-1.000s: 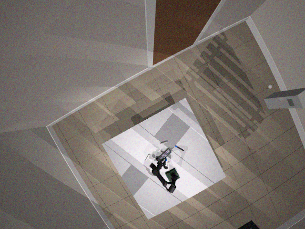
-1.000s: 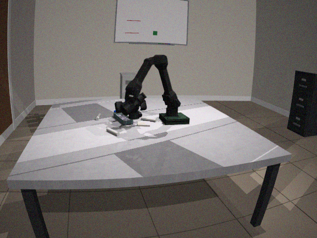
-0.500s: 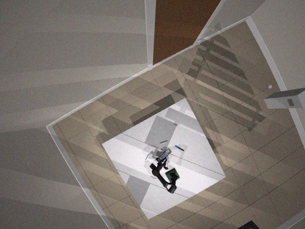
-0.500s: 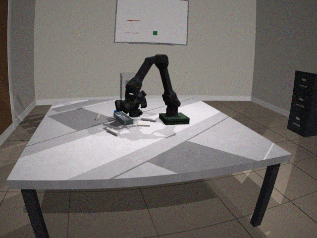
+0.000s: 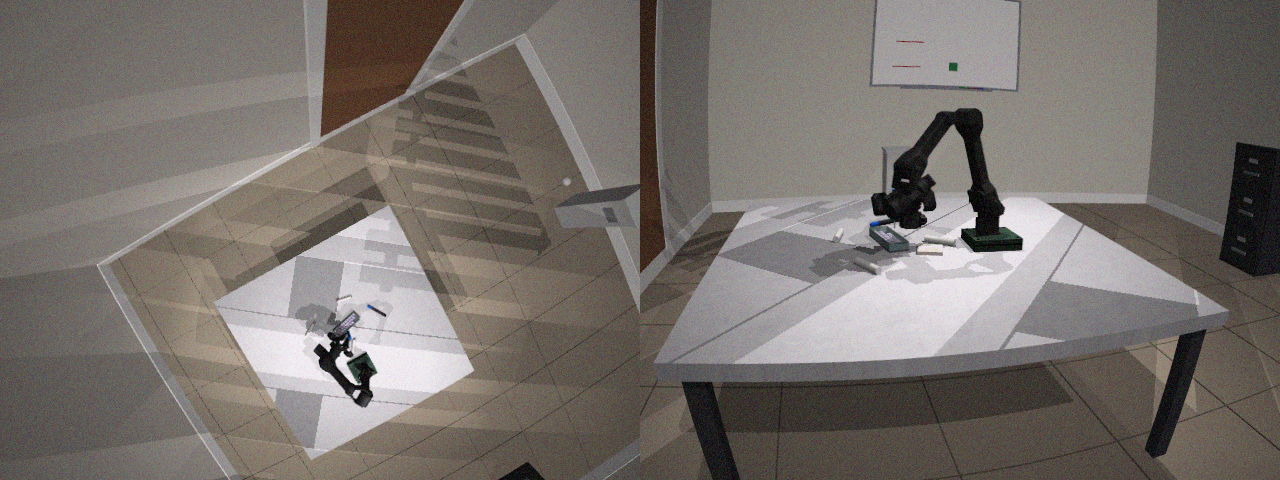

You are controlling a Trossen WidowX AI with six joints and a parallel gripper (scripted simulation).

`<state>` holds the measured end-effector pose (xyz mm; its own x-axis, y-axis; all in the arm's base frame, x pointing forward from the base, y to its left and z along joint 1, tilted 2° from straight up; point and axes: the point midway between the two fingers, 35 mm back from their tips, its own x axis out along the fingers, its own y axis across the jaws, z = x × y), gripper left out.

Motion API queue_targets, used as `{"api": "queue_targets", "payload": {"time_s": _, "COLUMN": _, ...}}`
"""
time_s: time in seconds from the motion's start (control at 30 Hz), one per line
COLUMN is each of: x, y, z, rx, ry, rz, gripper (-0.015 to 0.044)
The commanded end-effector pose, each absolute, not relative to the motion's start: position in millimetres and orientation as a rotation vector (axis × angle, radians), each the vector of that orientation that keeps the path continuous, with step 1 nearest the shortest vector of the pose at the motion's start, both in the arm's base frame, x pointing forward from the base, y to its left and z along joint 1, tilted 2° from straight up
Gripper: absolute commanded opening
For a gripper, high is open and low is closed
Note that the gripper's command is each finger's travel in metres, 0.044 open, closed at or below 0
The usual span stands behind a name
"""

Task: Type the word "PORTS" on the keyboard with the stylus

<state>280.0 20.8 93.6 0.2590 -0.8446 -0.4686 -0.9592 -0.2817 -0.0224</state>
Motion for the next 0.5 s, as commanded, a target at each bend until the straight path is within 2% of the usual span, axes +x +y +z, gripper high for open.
{"api": "queue_targets", "payload": {"time_s": 0.0, "x": 285, "y": 17, "z": 95, "rx": -2.231, "ry": 1.66, "rz": 0.535, "gripper": 0.0}}
{"api": "queue_targets", "payload": {"time_s": 0.47, "x": 303, "y": 1, "z": 86, "rx": -2.23, "ry": 1.665, "rz": 0.533, "gripper": 0.0}}
